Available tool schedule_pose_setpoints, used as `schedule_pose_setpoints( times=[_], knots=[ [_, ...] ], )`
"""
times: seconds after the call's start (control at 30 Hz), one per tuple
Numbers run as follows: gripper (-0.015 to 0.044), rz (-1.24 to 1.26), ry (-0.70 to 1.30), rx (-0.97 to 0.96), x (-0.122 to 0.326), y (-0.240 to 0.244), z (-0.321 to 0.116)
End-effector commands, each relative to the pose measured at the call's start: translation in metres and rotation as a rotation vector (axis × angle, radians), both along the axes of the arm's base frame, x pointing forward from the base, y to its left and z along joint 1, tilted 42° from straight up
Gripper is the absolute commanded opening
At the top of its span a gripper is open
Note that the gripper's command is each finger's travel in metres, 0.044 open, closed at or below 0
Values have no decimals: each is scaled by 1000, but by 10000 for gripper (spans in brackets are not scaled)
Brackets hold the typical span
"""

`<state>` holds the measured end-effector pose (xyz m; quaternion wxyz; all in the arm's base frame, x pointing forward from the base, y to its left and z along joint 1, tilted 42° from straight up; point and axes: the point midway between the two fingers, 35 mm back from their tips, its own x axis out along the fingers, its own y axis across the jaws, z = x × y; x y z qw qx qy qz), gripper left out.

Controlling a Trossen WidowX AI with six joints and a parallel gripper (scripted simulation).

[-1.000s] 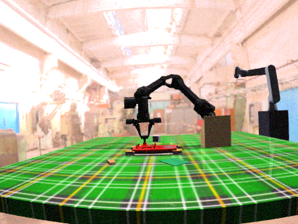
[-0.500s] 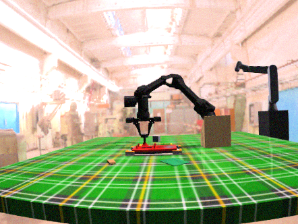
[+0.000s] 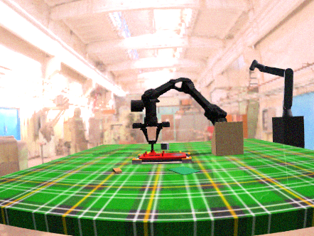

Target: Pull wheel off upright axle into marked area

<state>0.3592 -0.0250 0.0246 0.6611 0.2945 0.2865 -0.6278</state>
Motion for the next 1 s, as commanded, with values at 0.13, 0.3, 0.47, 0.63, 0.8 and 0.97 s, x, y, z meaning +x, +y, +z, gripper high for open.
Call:
schedule_pose_setpoints(
  times=[0.13, 0.3, 0.47, 0.63, 0.8, 0.97],
  knots=[
    [0, -3, -4, 3, 0, 11, 13],
    [0, -3, -3, 4, -5, 25, 27],
    [0, 3, 3, -1, -9, 13, 30],
    [0, 2, 2, 1, -19, -4, 47],
    [0, 0, 1, 2, -30, -20, 63],
    [0, -1, 0, 1, -43, -35, 77]
  ],
)
